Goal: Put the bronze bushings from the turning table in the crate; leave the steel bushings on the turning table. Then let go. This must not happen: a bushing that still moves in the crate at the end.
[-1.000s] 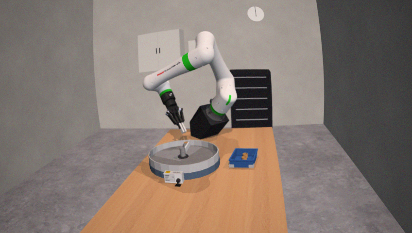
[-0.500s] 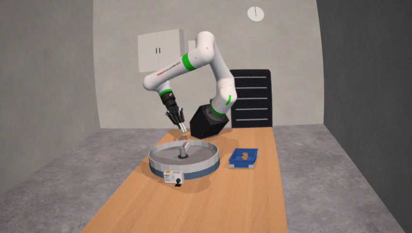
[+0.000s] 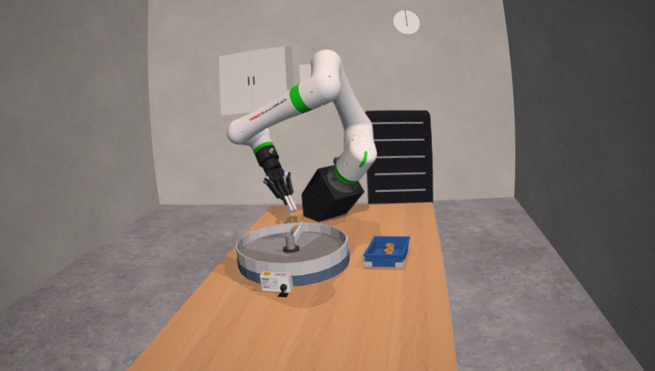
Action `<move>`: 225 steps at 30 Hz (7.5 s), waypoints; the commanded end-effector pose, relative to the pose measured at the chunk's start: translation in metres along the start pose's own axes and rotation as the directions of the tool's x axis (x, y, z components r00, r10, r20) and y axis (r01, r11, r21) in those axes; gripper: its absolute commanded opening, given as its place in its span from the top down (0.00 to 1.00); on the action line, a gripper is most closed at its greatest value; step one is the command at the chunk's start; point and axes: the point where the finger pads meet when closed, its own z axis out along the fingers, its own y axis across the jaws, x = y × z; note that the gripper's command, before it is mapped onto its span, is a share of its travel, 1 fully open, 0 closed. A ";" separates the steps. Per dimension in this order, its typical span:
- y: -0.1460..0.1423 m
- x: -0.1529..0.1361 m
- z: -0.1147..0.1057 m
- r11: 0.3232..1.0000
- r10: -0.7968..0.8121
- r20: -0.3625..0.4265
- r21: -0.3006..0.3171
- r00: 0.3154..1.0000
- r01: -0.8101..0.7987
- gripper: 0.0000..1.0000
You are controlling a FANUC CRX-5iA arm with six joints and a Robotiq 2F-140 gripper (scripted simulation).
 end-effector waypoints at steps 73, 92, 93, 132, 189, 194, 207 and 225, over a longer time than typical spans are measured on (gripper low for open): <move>-0.001 0.038 0.045 1.000 0.000 0.000 0.000 1.000 0.000 0.94; -0.001 0.038 0.045 1.000 0.000 0.000 0.000 1.000 0.000 0.94; -0.001 0.038 0.045 1.000 0.000 0.000 0.000 1.000 0.000 0.94; -0.001 0.045 0.053 1.000 0.000 0.000 0.000 1.000 0.000 0.94; -0.001 0.045 0.053 1.000 0.000 0.000 0.000 1.000 0.000 1.00; -0.001 0.045 0.053 1.000 0.000 0.000 0.000 1.000 0.000 1.00; -0.001 0.030 0.035 1.000 0.000 0.000 0.000 1.000 0.000 1.00; 0.000 -0.017 -0.020 1.000 0.000 0.000 0.000 1.000 0.000 1.00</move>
